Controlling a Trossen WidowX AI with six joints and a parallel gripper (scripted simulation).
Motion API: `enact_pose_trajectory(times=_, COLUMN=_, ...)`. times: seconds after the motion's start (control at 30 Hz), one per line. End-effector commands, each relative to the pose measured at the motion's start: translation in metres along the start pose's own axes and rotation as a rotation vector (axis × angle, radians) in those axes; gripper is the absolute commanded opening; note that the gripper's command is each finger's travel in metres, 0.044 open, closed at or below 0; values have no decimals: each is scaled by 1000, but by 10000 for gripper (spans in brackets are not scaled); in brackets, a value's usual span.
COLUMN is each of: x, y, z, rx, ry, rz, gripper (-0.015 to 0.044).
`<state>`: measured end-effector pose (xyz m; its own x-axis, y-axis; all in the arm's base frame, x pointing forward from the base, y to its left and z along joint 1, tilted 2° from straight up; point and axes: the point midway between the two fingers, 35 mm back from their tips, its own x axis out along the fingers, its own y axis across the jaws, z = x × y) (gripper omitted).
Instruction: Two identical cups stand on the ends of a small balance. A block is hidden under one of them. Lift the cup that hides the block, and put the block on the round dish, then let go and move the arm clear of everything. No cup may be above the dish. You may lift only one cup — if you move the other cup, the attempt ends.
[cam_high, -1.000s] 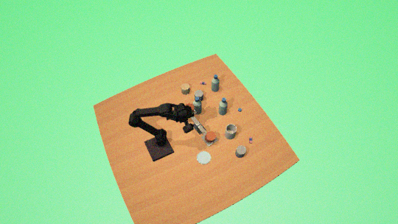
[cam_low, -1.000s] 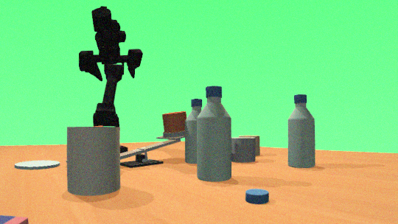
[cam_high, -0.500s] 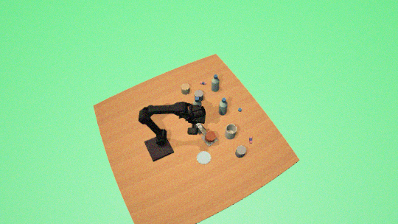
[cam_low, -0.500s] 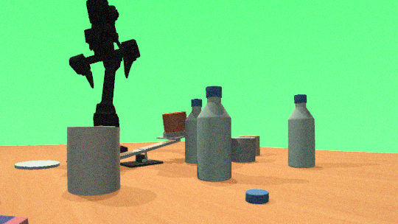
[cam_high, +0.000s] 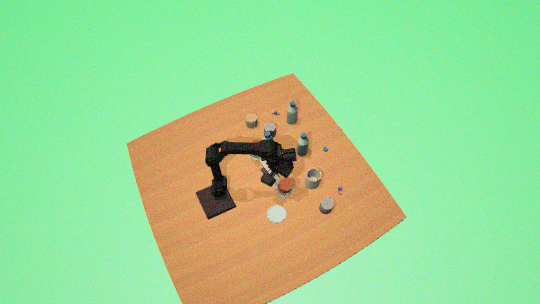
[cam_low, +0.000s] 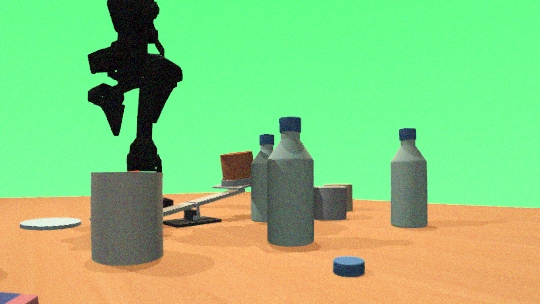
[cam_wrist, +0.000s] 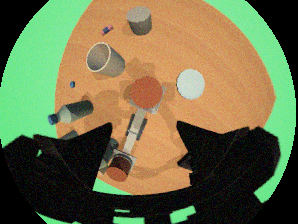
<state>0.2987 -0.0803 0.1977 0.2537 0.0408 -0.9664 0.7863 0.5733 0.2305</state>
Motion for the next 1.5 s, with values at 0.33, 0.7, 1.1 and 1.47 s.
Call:
enact_pose_trajectory(times=0.33, x=49, y=7, z=34, rx=353, ry=37, rz=-191, gripper=440)
enact_pose_trajectory(times=0.7, x=62, y=4, z=33, rx=353, ry=37, rz=-191, gripper=440)
enact_pose_trajectory(times=1.1, x=75, y=3, z=33, rx=353, ry=37, rz=-191, gripper=440)
enact_pose_trajectory(times=1.47, x=93, y=0, z=32, rx=353, ry=37, rz=-191, gripper=440)
